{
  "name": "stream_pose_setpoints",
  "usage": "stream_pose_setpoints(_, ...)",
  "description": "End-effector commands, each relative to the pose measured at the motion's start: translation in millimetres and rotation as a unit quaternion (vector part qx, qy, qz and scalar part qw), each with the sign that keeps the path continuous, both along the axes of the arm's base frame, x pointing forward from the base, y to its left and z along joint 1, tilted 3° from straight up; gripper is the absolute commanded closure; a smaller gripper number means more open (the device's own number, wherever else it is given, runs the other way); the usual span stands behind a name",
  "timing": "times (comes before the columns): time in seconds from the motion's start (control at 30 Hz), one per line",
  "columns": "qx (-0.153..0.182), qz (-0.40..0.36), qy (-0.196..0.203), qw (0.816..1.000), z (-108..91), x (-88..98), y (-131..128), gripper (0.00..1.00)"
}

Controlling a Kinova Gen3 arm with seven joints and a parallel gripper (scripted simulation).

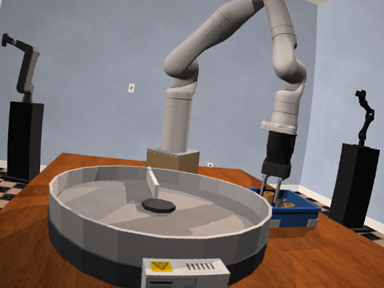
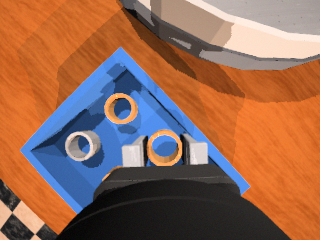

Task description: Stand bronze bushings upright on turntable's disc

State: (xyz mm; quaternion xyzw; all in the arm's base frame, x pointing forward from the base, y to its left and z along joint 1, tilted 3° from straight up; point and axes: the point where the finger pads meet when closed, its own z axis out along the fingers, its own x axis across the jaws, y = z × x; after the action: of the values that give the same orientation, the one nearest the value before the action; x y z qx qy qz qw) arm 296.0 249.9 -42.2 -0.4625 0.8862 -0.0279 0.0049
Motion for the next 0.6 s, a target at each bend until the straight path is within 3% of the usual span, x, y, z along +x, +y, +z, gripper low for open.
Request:
stream_pose_setpoints(0.0, 0.007, 0.002, -0.005, 1.000, 12.6, 2.1, 6, 1.00)
stream_pose_setpoints(0.37, 0.007, 0.002, -0.005, 1.000, 62.9, -0.2, 8, 1.00)
stream_pose_setpoints(0.57, 0.007, 0.002, -0.005, 1.000, 75.1, -0.7, 8, 1.00)
